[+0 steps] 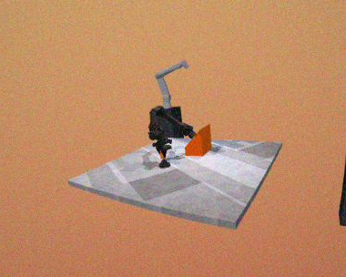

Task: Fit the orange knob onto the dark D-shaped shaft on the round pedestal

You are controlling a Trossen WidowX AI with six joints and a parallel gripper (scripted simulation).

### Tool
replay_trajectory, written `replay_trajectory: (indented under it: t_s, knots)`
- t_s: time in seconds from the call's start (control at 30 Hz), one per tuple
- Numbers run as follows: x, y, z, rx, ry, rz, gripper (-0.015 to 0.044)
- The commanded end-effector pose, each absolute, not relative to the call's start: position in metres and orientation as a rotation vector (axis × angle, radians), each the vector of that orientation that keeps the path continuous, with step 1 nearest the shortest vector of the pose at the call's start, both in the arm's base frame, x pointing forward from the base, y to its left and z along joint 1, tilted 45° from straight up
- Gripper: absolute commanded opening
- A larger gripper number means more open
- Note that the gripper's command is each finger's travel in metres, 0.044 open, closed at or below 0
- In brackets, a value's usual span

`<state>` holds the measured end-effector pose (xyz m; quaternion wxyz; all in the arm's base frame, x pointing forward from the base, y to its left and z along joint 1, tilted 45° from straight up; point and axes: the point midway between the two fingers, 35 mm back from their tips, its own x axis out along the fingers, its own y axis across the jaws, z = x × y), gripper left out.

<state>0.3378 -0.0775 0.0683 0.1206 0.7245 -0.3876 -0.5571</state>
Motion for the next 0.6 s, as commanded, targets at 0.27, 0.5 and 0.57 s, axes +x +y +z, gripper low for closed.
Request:
replay_trajectory:
  t_s: [0.27, 0.5, 0.57]
  knots:
    - [0.3361, -0.0783, 0.0670, 2.090, -1.088, -1.632, 0.0000]
    - [0.3351, -0.0785, 0.0658, 2.089, -1.088, -1.633, 0.0000]
    - [0.3354, -0.0789, 0.0657, 2.089, -1.088, -1.633, 0.0000]
